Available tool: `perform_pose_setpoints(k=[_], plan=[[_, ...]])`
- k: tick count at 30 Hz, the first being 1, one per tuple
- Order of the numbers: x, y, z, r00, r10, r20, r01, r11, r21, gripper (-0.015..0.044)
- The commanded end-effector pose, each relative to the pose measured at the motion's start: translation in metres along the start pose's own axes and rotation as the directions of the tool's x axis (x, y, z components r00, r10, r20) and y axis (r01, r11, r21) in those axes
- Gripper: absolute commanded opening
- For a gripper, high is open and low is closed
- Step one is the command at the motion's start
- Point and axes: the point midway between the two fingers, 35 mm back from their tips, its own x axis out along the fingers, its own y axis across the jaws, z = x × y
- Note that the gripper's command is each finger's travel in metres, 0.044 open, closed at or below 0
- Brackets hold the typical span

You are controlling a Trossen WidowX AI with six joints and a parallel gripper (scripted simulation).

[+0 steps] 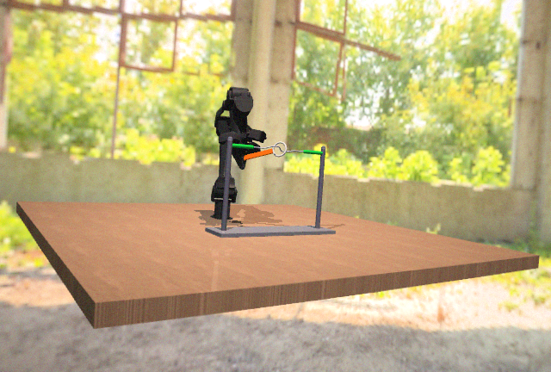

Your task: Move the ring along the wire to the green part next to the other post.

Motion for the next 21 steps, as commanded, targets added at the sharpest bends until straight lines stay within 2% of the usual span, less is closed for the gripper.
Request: perform_pose_setpoints(k=[1,10,21], plan=[[-0.001,-0.010,0.001,1.000,-0.010,0.009,0.011,0.995,-0.098,-0.0150],[-0.001,-0.011,0.000,1.000,-0.012,0.014,0.014,0.985,-0.174,-0.0150],[0.001,0.012,-0.005,1.000,0.001,0.029,0.001,0.997,-0.072,-0.0150]])
